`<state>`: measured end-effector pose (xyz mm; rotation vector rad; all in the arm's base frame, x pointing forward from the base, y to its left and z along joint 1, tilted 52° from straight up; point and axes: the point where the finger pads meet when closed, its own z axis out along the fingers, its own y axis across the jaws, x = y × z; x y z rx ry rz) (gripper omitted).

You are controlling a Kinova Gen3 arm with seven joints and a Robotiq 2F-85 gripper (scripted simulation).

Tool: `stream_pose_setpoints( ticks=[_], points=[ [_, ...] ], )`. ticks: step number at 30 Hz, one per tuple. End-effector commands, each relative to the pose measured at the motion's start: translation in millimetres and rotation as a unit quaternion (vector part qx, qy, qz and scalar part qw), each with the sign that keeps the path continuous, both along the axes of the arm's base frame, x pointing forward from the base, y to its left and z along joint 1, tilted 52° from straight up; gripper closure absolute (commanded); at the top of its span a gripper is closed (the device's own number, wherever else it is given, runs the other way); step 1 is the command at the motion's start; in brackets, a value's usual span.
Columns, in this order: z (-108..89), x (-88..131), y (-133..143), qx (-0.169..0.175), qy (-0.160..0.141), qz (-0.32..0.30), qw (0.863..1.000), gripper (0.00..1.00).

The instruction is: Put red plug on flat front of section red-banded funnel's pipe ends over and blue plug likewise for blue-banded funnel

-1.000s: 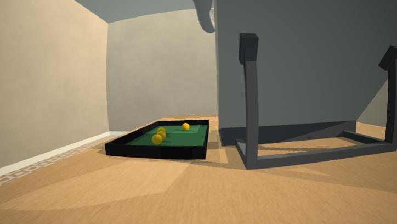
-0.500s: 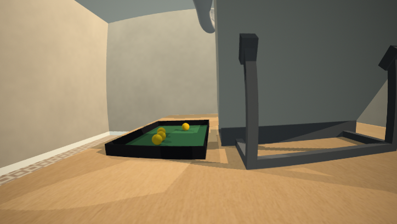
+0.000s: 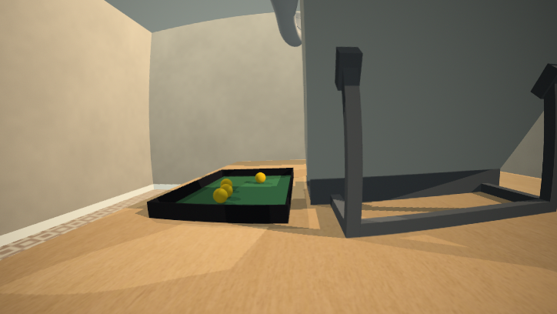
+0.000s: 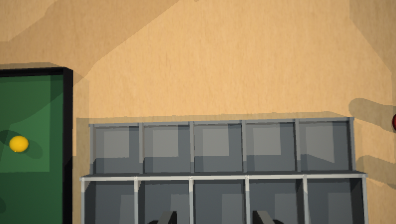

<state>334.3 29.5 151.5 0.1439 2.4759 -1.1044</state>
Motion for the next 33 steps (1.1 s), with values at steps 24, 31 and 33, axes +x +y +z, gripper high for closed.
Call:
stream_pose_setpoints(
  ticks=[24, 31, 33],
  points=[
    [14.2, -3, -68, 0.0, 0.0, 0.001, 1.0, 0.5],
    [25.3, -7, -121, 0.0, 0.0, 0.001, 1.0, 0.5],
    [30.1, -7, -146, 0.0, 0.0, 0.001, 1.0, 0.5]
  ],
)
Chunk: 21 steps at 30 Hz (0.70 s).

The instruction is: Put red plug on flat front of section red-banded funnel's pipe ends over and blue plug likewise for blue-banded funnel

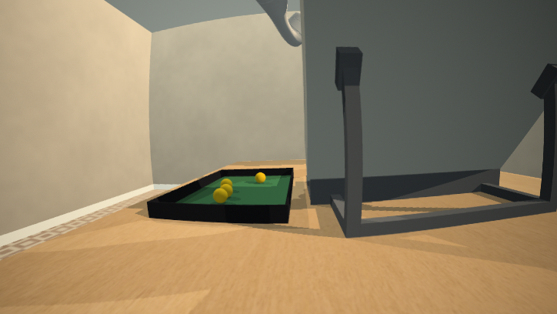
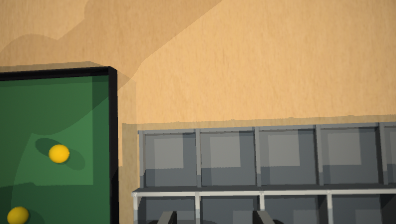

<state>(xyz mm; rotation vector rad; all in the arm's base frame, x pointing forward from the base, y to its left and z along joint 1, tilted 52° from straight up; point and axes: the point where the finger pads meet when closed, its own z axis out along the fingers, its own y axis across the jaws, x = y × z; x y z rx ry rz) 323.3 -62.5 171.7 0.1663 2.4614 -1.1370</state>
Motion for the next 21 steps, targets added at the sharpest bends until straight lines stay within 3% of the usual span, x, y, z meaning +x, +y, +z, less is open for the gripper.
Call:
stream_pose_setpoints(
  ticks=[1, 7, 8, 21],
  points=[
    [9.9, 4, -54, 0.011, 0.003, 0.011, 1.0, 0.5],
    [9.9, 4, -54, 0.011, 0.003, 0.011, 1.0, 0.5],
    [16.7, 2, -86, 0.025, 0.0, 0.029, 0.999, 0.5],
    [16.7, 2, -86, 0.025, 0.0, 0.029, 0.999, 0.5]
  ],
)
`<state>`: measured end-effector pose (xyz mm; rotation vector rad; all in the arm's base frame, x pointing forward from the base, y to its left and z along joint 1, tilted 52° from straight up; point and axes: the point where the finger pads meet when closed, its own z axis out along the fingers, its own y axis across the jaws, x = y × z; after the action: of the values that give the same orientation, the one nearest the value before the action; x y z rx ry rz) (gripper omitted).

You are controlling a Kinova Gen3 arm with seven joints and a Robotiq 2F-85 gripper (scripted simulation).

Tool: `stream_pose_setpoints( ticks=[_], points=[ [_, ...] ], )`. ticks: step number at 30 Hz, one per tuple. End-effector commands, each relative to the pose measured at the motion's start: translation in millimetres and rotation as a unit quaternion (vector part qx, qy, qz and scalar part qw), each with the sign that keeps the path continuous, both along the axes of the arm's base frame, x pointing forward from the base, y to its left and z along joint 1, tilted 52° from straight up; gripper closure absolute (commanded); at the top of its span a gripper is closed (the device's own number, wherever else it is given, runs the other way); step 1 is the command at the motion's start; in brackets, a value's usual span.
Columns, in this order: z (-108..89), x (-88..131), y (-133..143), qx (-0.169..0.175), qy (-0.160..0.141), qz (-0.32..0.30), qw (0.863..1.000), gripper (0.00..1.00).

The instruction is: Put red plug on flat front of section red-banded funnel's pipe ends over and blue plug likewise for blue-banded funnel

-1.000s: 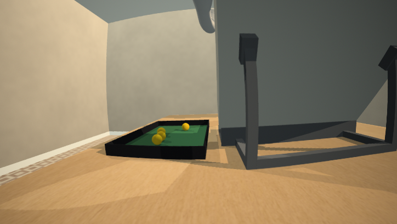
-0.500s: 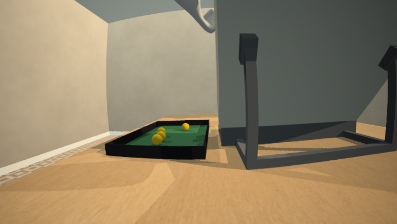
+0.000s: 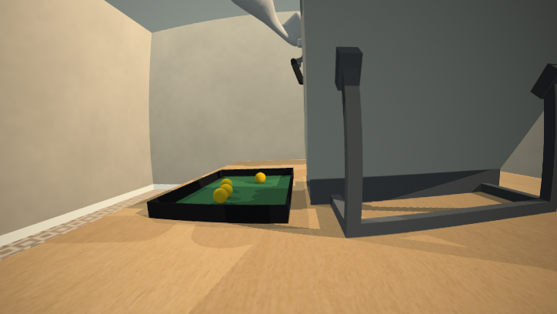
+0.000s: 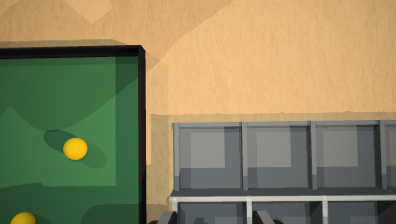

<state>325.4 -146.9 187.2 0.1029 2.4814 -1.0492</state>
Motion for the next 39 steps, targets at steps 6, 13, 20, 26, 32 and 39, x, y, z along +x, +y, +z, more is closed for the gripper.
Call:
stream_pose_setpoints(
  ticks=[6, 13, 20, 26, 32, 39],
  points=[
    [29.4, -23, -64, 0.0, -0.001, -0.002, 1.0, 0.5],
    [53.7, -44, -118, 0.0, -0.001, -0.002, 1.0, 0.5],
    [58.9, -48, -130, 0.0, -0.001, -0.002, 1.0, 0.5],
    [64.0, -52, -141, 0.0, -0.001, -0.002, 1.0, 0.5],
    [64.0, -52, -141, 0.0, -0.001, -0.002, 1.0, 0.5],
    [20.3, -26, -190, 0.0, -0.001, -0.003, 1.0, 0.5]
  ],
)
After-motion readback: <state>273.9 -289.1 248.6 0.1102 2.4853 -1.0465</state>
